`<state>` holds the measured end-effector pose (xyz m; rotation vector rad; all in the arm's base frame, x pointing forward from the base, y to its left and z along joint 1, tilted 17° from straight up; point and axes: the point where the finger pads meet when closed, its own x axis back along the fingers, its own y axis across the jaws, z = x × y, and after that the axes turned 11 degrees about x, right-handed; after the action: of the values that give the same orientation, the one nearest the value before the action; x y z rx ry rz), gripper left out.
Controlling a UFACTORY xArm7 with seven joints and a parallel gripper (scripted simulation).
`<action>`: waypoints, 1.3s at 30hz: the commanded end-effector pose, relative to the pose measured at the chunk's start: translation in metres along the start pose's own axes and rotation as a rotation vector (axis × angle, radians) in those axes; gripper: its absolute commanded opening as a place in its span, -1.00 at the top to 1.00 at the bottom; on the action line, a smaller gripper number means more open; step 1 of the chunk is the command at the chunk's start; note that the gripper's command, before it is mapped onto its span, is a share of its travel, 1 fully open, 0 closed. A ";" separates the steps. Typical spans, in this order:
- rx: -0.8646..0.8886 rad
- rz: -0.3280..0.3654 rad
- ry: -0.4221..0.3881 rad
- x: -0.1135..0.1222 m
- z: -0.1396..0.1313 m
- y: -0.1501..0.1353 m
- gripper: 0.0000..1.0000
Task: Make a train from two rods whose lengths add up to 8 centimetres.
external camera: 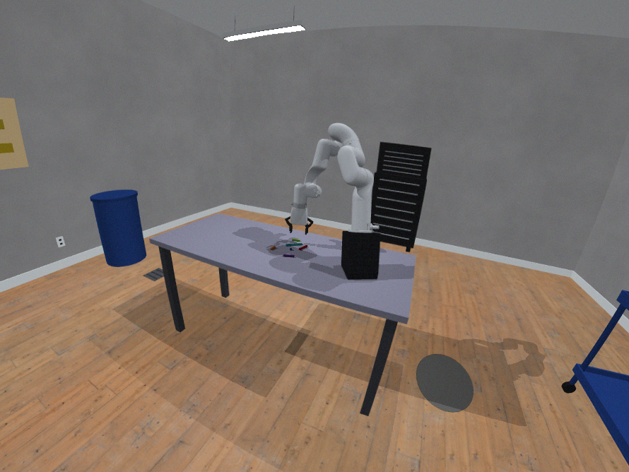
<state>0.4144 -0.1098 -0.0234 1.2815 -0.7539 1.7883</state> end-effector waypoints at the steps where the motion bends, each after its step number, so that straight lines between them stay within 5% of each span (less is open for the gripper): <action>1: 0.128 -0.008 -0.011 -0.001 -0.003 -0.010 -1.00; 31: 1.227 0.007 -0.013 0.003 -0.058 -0.098 -1.00; 39: 1.303 0.010 -0.013 0.004 -0.063 -0.104 -1.00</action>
<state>0.4716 -0.0064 -0.0384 2.0066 0.5666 2.3204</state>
